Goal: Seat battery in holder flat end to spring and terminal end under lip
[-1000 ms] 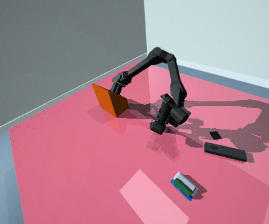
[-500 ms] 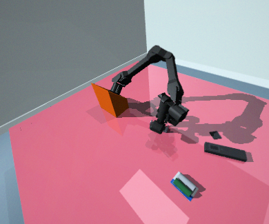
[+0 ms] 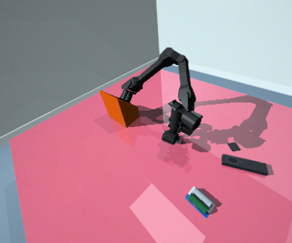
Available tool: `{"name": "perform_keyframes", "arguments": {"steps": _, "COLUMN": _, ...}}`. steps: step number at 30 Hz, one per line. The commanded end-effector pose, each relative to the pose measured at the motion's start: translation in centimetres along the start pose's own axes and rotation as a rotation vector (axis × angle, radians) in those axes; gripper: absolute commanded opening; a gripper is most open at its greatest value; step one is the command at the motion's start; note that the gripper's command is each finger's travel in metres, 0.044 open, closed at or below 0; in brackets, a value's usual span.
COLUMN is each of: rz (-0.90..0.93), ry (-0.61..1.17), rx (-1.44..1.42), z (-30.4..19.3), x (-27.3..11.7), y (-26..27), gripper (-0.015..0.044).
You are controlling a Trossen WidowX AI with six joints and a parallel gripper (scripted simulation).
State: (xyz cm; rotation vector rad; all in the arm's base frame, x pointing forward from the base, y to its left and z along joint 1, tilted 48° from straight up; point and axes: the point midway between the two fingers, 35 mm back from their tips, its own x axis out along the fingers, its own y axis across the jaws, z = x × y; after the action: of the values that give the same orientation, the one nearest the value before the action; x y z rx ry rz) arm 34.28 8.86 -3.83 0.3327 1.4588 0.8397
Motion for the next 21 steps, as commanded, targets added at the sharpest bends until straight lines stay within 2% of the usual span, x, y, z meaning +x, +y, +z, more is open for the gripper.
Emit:
{"name": "perform_keyframes", "arguments": {"steps": 1, "rz": 0.005, "ry": -0.018, "rx": -0.009, "z": 0.1, "x": 0.26, "y": 0.23, "gripper": 0.0084}}
{"name": "perform_keyframes", "arguments": {"steps": 21, "rz": -0.002, "ry": -0.101, "rx": -0.009, "z": -0.23, "x": 0.33, "y": 0.36, "gripper": 0.0084}}
